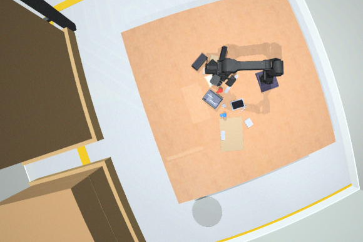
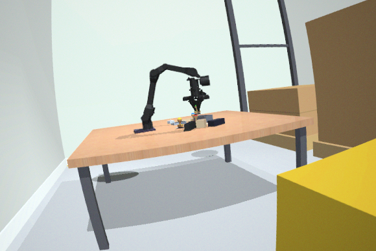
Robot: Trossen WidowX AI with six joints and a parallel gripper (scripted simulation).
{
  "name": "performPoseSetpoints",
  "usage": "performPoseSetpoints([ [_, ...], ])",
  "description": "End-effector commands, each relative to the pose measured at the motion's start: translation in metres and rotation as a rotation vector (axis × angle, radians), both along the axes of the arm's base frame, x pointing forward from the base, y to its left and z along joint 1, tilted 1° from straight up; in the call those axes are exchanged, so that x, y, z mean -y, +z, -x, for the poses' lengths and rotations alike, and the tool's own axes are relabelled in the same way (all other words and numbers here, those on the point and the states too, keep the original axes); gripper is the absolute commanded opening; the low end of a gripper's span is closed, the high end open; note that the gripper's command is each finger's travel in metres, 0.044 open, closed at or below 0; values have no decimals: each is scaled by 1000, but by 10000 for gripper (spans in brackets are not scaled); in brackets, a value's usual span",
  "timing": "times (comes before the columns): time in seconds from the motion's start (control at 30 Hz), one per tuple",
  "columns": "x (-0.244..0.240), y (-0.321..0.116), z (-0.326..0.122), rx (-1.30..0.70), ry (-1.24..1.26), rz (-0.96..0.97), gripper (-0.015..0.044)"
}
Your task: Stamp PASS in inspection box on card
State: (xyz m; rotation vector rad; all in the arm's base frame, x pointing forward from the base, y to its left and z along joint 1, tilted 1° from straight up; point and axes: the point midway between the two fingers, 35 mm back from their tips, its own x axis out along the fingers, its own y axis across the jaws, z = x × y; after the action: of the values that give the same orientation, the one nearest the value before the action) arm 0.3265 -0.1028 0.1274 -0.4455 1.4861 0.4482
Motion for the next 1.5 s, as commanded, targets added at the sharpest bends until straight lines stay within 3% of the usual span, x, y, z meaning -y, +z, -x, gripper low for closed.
performPoseSetpoints([
  [0.0,10,0,-1,2,33,-3,0],
  [1.47,10,-27,-4,4,33,-5,0],
])
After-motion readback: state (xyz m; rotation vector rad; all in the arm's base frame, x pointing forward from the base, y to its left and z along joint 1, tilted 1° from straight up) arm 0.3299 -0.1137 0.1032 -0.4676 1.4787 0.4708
